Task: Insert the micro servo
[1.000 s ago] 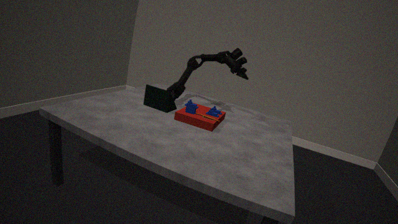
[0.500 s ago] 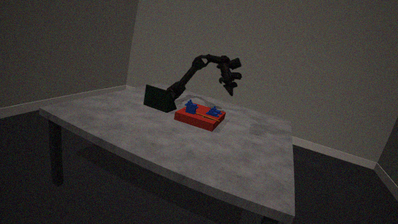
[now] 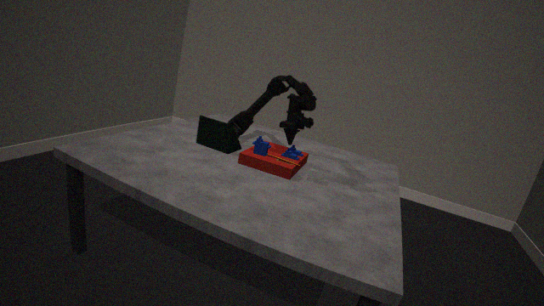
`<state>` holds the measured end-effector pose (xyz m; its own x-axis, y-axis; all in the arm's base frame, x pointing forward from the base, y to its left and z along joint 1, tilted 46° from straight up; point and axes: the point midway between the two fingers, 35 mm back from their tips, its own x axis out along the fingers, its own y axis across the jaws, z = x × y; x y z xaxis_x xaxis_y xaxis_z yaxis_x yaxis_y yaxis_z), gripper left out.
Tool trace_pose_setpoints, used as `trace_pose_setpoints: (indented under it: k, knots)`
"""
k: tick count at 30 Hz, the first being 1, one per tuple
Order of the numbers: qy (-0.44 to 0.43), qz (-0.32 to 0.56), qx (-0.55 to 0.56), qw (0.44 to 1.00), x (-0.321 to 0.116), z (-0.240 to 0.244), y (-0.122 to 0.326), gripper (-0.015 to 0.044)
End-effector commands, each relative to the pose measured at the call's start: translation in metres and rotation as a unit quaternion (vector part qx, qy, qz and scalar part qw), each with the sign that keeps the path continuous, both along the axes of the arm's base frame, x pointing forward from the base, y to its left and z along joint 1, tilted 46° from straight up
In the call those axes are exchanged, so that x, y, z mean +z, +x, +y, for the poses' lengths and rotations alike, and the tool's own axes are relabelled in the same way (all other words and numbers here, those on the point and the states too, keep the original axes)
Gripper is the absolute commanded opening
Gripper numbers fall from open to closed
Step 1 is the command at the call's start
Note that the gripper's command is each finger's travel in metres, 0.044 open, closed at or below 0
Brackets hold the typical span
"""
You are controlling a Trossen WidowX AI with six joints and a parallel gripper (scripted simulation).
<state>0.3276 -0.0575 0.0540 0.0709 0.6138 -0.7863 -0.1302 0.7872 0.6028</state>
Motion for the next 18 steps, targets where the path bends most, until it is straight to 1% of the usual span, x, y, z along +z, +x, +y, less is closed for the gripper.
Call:
trace_pose_setpoints:
  k: [1, 5, 18]
  knots:
    - [0.035, 0.027, 0.033, 0.998, -0.012, 0.005, -0.019, 0.0000]
    - [0.063, 0.043, 0.057, 0.995, -0.018, 0.008, -0.032, 0.0000]
    - [0.062, 0.043, 0.057, 0.995, -0.028, 0.018, -0.032, 0.0000]
